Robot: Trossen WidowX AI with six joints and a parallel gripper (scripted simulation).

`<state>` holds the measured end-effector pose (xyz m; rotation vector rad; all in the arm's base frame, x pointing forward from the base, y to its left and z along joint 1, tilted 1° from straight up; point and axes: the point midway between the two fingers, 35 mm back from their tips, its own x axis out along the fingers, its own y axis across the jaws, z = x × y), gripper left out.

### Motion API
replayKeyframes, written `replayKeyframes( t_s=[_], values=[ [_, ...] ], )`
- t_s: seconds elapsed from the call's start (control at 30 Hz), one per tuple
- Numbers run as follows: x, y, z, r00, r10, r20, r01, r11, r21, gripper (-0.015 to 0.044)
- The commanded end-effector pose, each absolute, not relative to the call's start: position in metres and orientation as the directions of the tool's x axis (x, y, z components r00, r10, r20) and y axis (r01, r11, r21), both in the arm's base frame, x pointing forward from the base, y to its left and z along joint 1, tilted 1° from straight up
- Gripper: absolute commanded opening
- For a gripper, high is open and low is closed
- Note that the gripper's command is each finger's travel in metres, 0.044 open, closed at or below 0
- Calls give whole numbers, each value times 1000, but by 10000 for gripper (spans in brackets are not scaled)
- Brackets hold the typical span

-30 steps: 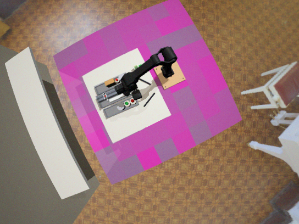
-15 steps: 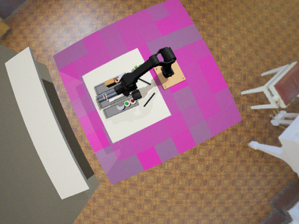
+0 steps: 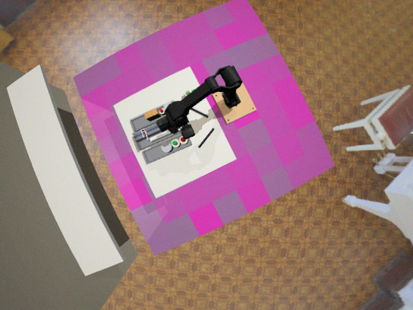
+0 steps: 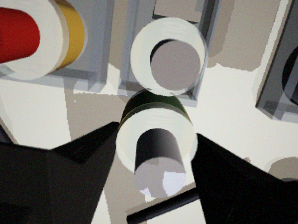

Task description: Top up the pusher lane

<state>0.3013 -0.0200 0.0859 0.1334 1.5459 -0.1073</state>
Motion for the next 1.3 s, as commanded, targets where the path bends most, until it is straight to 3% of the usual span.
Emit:
replayKeyframes(
  t_s=[0.0, 1.27],
  values=[
    [309, -22, 87, 41, 8, -999, 152, 988, 15, 0],
    [322, -24, 88, 42, 8, -999, 152, 988, 15, 0]
  ],
)
